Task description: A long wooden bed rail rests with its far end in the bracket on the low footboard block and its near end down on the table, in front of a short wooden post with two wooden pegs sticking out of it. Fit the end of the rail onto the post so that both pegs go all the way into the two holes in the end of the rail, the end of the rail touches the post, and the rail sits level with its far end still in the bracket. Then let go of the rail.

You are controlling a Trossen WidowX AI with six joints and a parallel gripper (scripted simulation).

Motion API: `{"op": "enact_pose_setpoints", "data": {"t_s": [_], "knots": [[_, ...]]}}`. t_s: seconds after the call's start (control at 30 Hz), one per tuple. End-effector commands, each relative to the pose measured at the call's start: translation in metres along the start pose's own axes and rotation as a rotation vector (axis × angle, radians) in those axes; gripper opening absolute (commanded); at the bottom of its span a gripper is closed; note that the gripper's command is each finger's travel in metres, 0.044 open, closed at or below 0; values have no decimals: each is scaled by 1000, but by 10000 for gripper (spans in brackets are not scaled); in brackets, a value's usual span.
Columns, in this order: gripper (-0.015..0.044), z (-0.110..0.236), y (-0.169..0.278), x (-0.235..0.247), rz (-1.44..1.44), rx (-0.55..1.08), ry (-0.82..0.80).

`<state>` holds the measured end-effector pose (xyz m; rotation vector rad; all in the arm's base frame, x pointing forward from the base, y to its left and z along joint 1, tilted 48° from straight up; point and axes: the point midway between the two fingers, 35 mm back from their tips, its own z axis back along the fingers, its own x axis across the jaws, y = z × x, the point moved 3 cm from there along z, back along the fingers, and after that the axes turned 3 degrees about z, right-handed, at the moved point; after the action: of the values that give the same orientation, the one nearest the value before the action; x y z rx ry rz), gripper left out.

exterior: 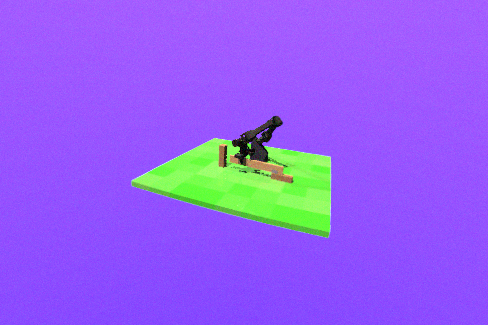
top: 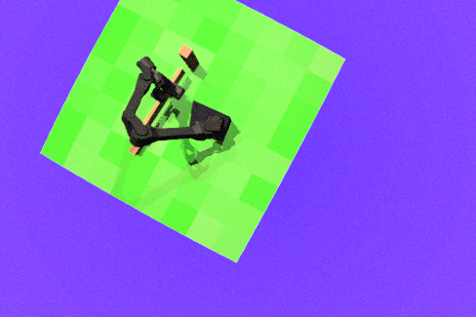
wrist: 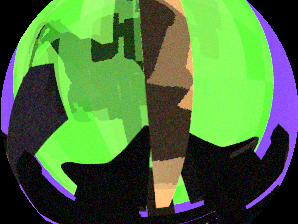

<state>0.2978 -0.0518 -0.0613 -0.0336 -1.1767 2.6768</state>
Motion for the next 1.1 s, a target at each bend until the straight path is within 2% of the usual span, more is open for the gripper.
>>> {"op": "enact_pose_setpoints", "data": {"t_s": [0.0, 1.07], "knots": [[0, 0, 0, -1, 0, -5, 9], [0, -2, 0, 1, 0, -5, 9]]}}
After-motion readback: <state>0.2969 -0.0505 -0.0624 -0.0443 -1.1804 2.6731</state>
